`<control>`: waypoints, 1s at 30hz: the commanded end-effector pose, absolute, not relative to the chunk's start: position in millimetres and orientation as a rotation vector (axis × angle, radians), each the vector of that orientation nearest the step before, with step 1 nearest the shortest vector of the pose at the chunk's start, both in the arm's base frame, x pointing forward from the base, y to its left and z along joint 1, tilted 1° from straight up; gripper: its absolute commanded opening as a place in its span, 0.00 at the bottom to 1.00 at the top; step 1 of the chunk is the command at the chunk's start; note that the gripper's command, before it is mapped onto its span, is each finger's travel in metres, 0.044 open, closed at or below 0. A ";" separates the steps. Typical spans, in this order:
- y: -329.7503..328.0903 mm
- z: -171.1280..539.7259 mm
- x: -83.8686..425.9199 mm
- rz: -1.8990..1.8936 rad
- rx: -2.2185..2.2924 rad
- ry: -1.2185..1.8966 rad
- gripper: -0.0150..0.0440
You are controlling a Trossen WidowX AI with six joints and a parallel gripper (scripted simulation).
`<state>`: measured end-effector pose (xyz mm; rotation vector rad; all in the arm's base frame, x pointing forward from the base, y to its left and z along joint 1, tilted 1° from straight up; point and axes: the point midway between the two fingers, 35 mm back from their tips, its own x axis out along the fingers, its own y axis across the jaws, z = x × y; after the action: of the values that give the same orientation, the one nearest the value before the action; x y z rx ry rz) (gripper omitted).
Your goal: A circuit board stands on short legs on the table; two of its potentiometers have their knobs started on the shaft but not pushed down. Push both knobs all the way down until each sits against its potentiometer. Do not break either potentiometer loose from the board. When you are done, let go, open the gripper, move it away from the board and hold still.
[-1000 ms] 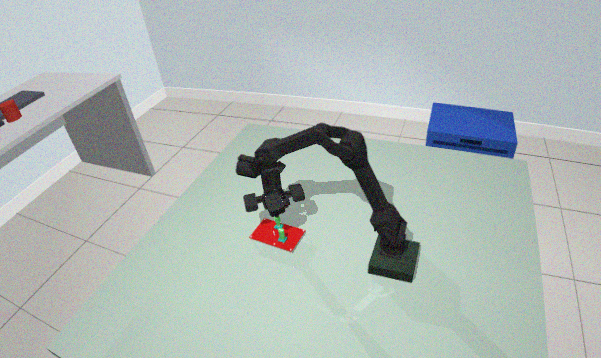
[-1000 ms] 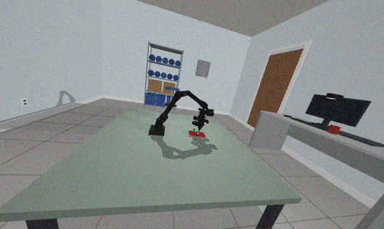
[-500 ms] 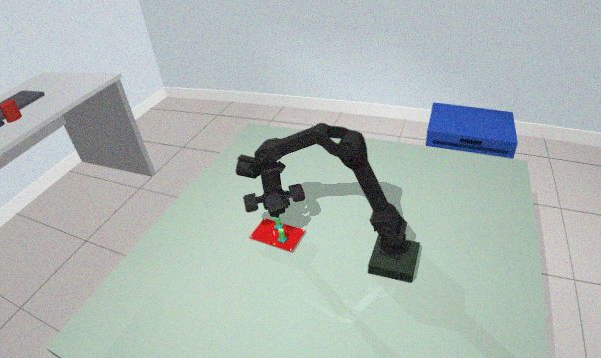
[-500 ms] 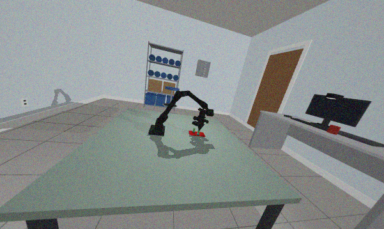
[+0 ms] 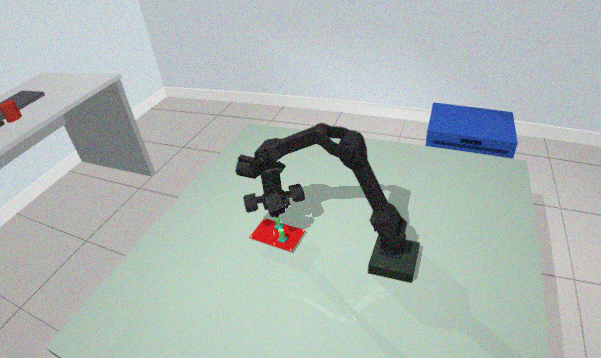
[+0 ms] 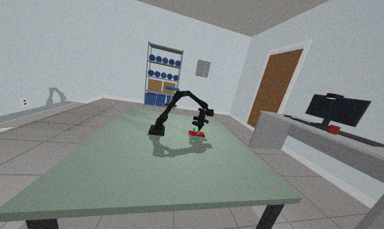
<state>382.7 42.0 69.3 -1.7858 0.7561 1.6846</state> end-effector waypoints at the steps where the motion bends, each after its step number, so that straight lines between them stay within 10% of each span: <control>1: 42.2 63.4 383.5 1.706 -1.776 0.760 0.25; 15: 42.7 85.8 382.7 1.706 -1.776 0.760 0.25; 30: 46.9 100.0 316.7 1.709 -1.771 0.765 0.92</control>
<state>341.2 44.7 89.9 -1.7646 0.7731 1.7221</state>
